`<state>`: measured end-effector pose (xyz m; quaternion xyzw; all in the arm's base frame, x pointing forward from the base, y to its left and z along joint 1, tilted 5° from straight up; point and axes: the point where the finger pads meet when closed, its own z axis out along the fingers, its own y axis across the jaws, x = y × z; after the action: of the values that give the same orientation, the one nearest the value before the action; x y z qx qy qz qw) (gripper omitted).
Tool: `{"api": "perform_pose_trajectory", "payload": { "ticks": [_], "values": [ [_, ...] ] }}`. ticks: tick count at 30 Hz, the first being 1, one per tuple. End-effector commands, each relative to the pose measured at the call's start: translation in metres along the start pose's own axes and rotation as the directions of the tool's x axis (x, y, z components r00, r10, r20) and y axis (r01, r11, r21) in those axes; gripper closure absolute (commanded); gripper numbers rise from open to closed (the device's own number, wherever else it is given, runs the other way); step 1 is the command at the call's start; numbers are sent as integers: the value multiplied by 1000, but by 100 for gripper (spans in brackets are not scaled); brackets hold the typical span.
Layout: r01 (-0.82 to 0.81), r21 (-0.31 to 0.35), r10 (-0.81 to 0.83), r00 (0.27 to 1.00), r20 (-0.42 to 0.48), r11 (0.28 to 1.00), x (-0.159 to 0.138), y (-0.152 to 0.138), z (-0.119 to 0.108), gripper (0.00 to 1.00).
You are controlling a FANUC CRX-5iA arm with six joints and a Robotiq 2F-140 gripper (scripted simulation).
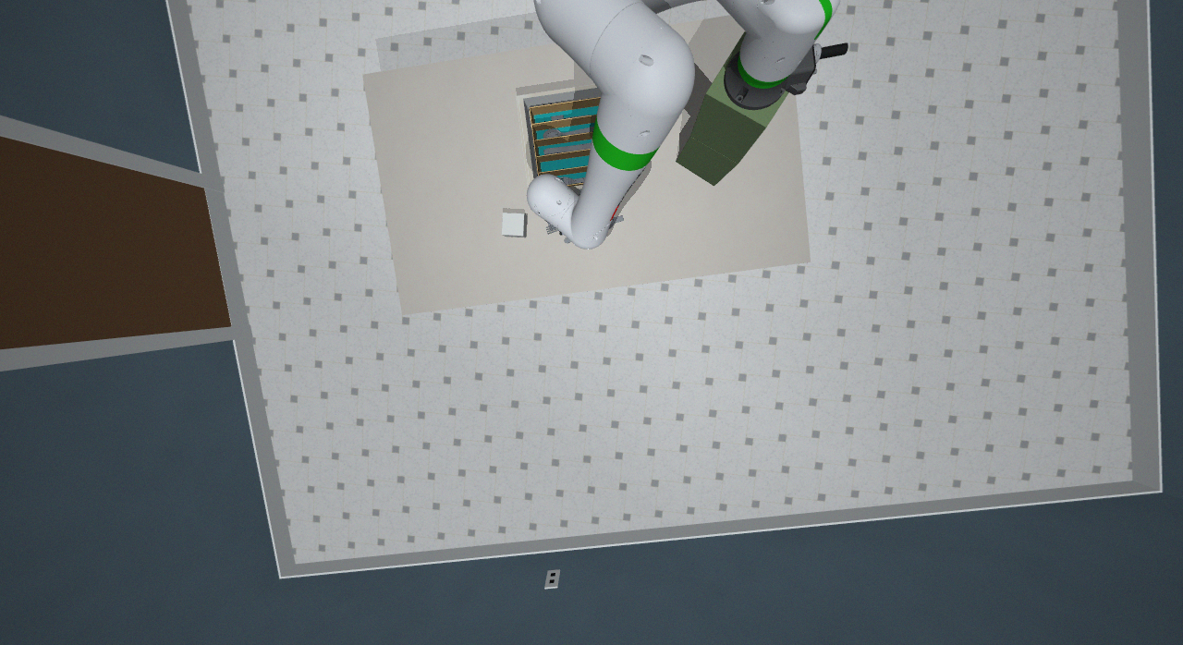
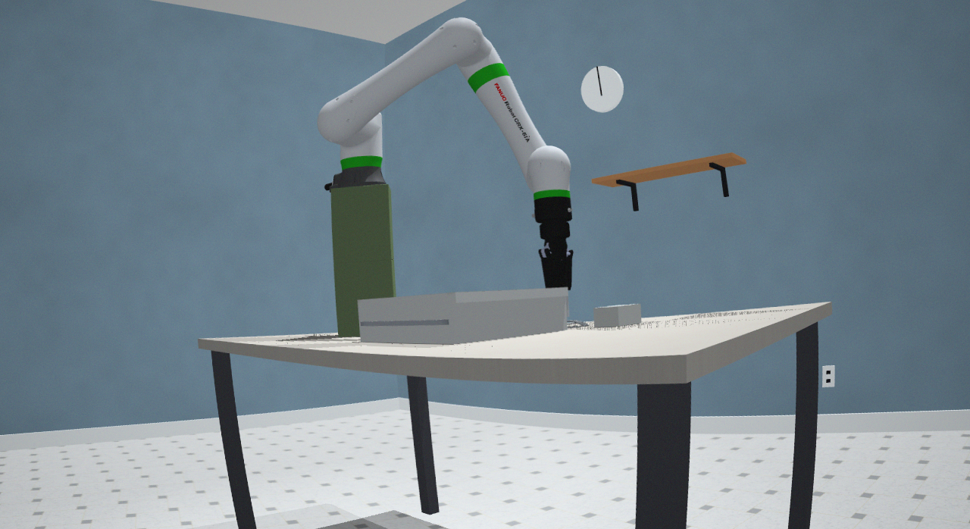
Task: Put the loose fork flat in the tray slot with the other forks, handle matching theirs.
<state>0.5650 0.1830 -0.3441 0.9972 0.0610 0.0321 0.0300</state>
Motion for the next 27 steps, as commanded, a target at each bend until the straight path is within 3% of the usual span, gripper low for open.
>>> {"api": "perform_pose_trajectory", "payload": {
  "ticks": [1, 27],
  "values": [
    [0, 0, 0, 1000, 0, 1000, 0, 0, 1, 83],
    [0, 0, 0, 1000, 0, 1000, 0, 0, 23, 83]
  ]
}}
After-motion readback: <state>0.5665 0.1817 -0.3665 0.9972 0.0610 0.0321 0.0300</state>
